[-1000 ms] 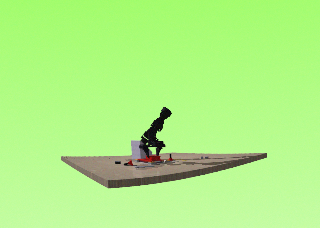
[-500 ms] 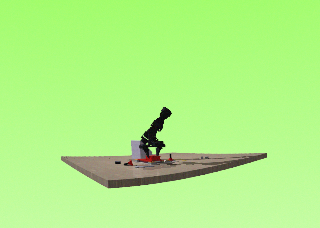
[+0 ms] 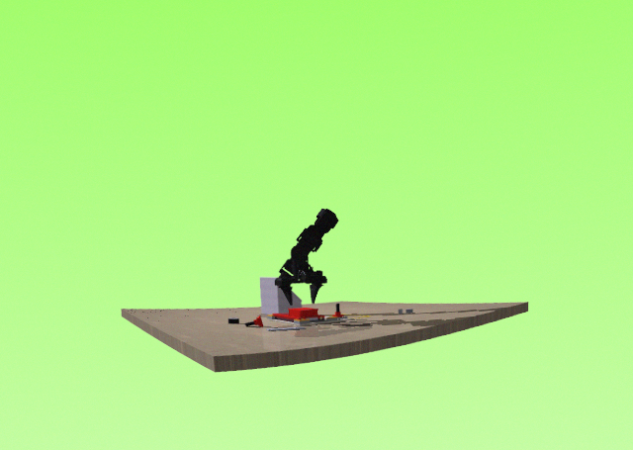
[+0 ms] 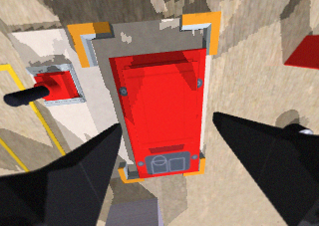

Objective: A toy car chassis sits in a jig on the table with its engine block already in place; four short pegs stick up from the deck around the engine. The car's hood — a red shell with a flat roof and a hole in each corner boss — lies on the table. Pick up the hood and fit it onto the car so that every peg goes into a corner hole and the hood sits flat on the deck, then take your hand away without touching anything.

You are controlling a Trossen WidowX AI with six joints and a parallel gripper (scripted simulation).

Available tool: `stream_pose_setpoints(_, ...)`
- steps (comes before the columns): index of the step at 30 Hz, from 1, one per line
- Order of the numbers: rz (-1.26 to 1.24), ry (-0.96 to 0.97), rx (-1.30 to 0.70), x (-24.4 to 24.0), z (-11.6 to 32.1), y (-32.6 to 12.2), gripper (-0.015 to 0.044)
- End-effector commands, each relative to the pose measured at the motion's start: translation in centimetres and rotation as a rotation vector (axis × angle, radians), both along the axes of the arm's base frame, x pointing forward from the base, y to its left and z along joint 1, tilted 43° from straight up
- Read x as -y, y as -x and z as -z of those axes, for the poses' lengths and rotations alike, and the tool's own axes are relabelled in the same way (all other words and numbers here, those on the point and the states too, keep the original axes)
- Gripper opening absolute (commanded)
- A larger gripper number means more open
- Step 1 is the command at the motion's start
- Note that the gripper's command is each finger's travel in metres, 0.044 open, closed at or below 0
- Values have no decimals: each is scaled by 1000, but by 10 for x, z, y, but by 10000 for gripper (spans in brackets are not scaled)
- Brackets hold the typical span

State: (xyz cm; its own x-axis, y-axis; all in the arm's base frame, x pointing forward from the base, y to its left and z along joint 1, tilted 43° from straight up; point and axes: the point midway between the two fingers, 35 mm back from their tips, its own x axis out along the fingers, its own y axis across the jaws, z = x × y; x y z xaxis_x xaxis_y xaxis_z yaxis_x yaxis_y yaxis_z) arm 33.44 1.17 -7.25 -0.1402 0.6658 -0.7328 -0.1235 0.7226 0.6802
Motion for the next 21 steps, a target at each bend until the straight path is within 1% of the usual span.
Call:
stream_pose_setpoints(1, -2, 9, 21, 26, -30, -7, 440)
stream_pose_setpoints(21, -2, 9, 21, 27, -32, -8, 440)
